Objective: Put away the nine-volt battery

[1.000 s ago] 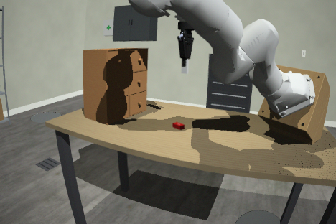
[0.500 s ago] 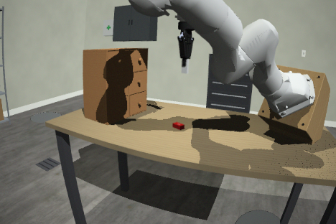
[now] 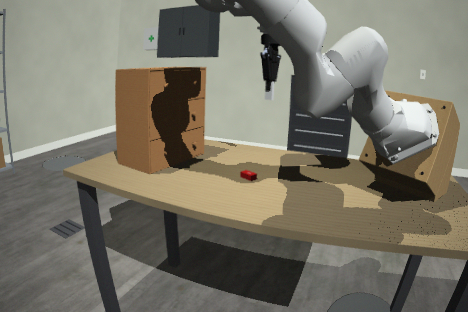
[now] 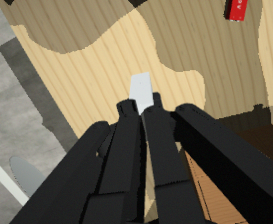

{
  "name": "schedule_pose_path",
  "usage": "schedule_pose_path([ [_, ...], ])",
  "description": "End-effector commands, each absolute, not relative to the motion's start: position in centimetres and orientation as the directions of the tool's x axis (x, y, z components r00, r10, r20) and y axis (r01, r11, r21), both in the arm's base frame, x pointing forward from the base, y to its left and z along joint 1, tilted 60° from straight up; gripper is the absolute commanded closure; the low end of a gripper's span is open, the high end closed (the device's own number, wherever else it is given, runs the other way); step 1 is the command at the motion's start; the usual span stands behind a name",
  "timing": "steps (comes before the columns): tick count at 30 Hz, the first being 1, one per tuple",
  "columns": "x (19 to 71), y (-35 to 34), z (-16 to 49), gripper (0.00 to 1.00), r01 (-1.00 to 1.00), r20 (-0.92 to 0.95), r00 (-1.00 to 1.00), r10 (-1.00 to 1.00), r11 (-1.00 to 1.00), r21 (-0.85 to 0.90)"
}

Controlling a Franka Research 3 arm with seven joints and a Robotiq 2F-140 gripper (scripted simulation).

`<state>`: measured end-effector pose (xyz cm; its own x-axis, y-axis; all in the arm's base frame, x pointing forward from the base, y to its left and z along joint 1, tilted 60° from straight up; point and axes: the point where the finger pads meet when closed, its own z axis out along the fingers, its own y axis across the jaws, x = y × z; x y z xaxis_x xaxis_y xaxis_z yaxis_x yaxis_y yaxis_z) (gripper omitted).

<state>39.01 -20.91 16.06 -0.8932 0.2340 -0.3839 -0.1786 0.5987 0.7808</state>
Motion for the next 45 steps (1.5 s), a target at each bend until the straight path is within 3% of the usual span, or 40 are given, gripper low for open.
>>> schedule_pose_path([
  [1,40.1,-23.8,12.7,1.00,-0.203,-0.409,-0.888,0.211,0.618,0.760],
  [8,41.2,-26.5,9.6,1.00,-0.202,-0.408,-0.888,0.211,0.617,0.761],
  [30,41.8,-26.4,9.4,1.00,-0.203,-0.439,-0.861,0.258,0.617,0.761],
  [45,44.9,-25.1,9.2,1.00,-0.202,-0.570,-0.663,0.485,0.617,0.761],
])
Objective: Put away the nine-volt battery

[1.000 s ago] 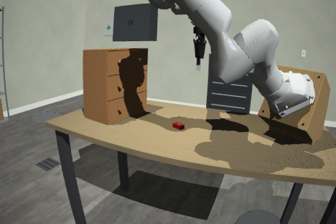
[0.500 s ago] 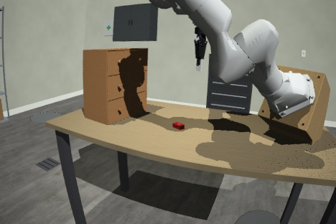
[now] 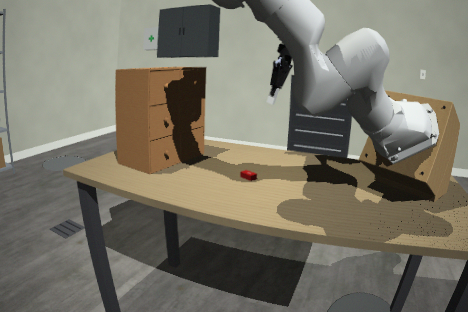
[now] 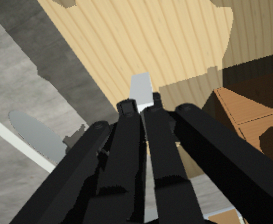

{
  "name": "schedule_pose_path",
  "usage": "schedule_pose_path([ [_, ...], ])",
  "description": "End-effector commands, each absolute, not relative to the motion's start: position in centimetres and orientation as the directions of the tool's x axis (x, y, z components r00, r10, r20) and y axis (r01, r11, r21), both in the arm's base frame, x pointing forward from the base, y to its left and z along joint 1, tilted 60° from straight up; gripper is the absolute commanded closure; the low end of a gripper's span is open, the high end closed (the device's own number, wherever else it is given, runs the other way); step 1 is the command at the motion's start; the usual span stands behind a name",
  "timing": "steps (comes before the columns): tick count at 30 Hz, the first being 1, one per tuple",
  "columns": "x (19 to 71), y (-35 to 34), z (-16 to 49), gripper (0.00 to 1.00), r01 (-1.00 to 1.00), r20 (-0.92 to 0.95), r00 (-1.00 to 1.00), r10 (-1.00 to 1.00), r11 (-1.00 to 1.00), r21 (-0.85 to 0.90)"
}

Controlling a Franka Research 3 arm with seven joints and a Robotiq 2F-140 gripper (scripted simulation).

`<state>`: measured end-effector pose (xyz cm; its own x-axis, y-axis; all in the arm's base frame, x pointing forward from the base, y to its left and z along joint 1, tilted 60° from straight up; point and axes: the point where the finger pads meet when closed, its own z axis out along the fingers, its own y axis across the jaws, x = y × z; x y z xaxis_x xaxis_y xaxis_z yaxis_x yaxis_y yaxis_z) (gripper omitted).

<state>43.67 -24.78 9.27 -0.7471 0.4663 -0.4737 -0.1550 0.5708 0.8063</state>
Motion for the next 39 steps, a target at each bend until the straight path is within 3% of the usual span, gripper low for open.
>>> schedule_pose_path([
  [1,44.9,-25.1,9.2,1.00,-0.202,-0.570,-0.663,0.485,0.617,0.761],
  [17,50.1,-23.0,8.8,1.00,-0.202,-0.648,-0.191,0.737,0.617,0.761],
  [39,53.6,-21.6,8.6,1.00,-0.203,-0.595,0.163,0.787,0.617,0.761],
])
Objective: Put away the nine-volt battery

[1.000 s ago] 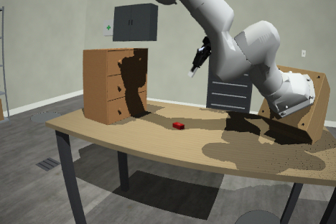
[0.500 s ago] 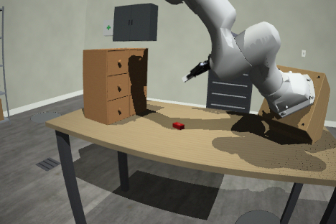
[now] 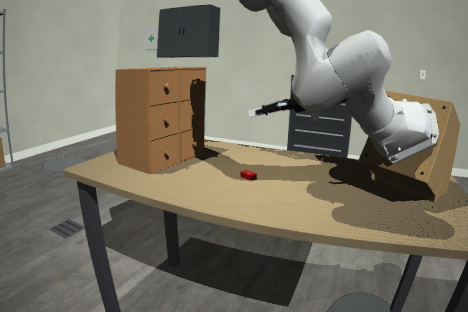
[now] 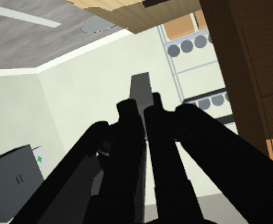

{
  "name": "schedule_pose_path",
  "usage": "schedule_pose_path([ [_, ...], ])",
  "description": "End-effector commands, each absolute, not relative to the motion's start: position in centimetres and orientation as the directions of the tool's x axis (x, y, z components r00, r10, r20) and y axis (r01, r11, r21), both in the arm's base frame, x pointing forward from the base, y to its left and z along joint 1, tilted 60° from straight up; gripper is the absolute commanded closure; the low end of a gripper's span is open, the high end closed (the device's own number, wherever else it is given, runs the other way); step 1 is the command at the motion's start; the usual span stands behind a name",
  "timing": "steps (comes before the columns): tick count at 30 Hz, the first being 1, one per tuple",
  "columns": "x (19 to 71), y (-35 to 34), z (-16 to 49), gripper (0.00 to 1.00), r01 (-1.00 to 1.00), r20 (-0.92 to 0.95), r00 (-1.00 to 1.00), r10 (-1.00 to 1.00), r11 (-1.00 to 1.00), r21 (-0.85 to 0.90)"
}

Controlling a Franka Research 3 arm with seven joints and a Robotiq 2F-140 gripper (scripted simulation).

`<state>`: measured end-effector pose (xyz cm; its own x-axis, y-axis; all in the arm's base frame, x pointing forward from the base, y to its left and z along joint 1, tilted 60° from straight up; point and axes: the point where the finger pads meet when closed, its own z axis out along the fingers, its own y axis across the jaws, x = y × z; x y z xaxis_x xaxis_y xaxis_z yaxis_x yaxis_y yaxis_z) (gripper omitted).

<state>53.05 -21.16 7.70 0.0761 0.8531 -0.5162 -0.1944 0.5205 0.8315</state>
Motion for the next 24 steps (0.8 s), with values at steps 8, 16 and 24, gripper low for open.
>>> schedule_pose_path([
  [8,54.19,-21.29,8.58,1.00,-0.203,-0.576,0.227,0.785,0.617,0.761],
  [16,54.38,-21.21,8.56,1.00,-0.202,-0.570,0.247,0.784,0.617,0.761],
  [24,54.42,-21.20,8.55,0.80,-0.202,-0.568,0.251,0.783,0.617,0.761],
])
